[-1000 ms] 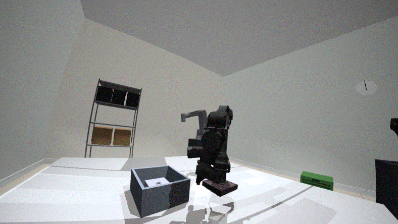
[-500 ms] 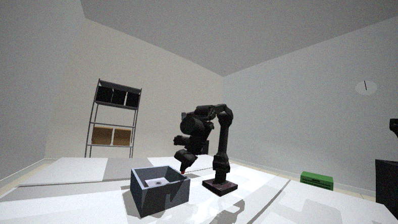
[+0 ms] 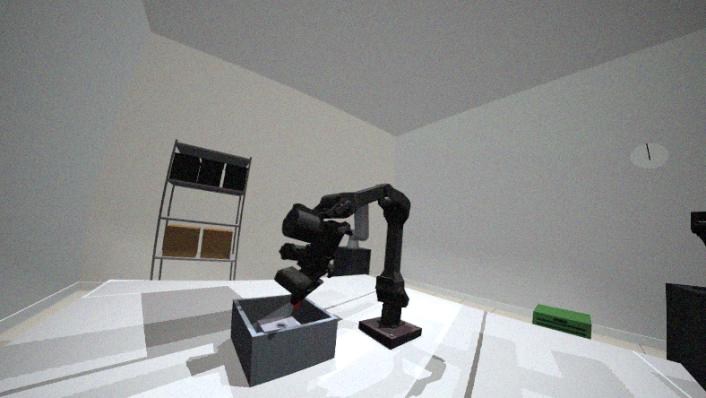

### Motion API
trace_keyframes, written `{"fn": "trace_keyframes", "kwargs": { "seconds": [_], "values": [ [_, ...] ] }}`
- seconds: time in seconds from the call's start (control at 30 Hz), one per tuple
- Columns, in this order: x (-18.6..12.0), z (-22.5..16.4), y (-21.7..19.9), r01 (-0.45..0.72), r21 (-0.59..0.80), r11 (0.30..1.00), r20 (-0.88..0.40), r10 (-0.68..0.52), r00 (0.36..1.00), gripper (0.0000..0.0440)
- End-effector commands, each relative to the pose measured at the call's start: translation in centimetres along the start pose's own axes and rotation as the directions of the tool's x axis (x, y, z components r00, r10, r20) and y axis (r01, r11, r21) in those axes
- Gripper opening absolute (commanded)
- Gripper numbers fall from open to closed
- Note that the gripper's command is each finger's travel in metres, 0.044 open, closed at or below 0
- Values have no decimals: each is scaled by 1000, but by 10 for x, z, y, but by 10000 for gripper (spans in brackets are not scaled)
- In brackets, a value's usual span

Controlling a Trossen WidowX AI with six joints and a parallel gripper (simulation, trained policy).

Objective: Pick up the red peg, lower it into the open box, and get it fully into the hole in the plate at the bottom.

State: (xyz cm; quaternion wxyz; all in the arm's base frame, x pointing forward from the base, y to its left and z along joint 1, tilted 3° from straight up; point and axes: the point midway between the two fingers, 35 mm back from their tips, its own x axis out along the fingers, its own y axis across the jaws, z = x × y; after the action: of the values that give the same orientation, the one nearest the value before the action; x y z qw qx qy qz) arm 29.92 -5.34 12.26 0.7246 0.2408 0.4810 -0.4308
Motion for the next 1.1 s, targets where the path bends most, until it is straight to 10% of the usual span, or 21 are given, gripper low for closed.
{"fn": "trace_keyframes", "kwargs": {
  "seconds": [0.0, 0.47, 1.07],
  "values": [
    [15, 9, 2, -6, -16, 1000, -20, 6, 1000, 1],
    [59, 16, 6, -55, -138, 989, -112, 39, 993, 20],
    [68, 40, 31, -148, -192, 970, -197, 109, 974, 430]
  ]
}}
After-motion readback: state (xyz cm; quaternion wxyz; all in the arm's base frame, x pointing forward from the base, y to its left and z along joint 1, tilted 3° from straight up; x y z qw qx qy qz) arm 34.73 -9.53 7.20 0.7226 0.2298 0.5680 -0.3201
